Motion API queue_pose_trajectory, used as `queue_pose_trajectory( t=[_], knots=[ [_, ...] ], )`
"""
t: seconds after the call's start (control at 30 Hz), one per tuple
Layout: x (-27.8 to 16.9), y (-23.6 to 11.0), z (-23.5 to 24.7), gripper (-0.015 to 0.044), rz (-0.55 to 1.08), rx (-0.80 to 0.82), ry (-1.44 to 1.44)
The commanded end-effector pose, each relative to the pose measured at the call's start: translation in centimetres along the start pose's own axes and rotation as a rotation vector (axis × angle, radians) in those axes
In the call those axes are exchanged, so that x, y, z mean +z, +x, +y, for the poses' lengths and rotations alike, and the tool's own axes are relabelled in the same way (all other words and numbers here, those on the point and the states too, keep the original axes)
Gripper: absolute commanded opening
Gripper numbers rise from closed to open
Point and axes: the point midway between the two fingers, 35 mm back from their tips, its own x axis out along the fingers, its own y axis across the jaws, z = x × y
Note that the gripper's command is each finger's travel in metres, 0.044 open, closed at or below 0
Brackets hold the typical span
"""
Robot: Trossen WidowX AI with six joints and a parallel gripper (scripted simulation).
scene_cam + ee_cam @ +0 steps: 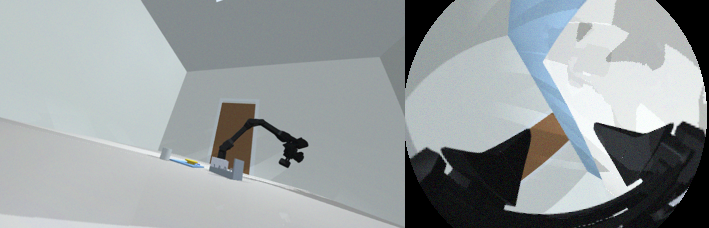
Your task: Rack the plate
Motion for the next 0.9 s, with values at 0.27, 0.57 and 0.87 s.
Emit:
queue_pose_trajectory(
  t=[0.27,0.57,0.87],
  knots=[
    [7.7,-14.3,-7.8,0.04,-0.375,-0.073,0.041],
    [9.2,-26.6,-16.4,0.04,-0.642,-0.183,0.128],
    [5.5,-38.3,-26.7,0.04,-0.867,-0.341,0.267]
  ],
)
